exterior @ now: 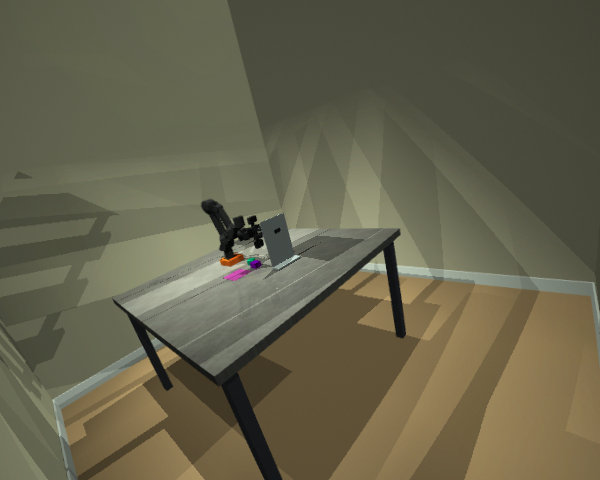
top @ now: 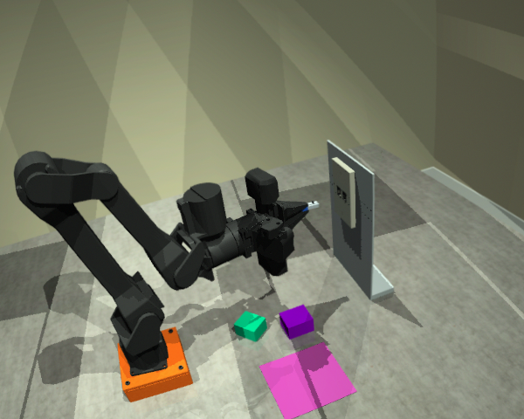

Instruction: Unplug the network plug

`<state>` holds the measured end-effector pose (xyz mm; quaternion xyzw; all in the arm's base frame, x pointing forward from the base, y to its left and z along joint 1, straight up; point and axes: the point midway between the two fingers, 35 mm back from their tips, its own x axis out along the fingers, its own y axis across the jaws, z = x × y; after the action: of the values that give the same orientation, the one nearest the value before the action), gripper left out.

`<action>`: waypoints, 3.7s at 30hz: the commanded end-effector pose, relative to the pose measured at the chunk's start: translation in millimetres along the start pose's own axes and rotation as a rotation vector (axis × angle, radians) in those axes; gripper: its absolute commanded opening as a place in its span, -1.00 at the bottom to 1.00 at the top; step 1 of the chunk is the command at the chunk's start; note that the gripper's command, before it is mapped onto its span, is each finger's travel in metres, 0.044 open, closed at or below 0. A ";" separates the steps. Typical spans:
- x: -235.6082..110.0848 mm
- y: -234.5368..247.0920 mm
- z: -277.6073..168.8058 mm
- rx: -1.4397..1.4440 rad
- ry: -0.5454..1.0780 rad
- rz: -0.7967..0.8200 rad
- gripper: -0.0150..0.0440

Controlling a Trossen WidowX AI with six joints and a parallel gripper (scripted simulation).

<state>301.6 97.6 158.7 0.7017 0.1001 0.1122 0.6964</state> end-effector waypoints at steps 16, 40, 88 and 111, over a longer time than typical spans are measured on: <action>-3.9 29.6 -1.1 0.001 -0.001 0.008 -0.49; -20.9 59.6 -1.3 0.001 -0.004 0.003 -0.49; -81.7 -54.6 146.8 0.185 -0.522 -0.723 -0.49; -124.3 -87.7 168.6 0.326 -0.649 -0.913 -0.49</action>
<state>234.6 -99.6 73.6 0.6844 0.1871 -0.4367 0.5530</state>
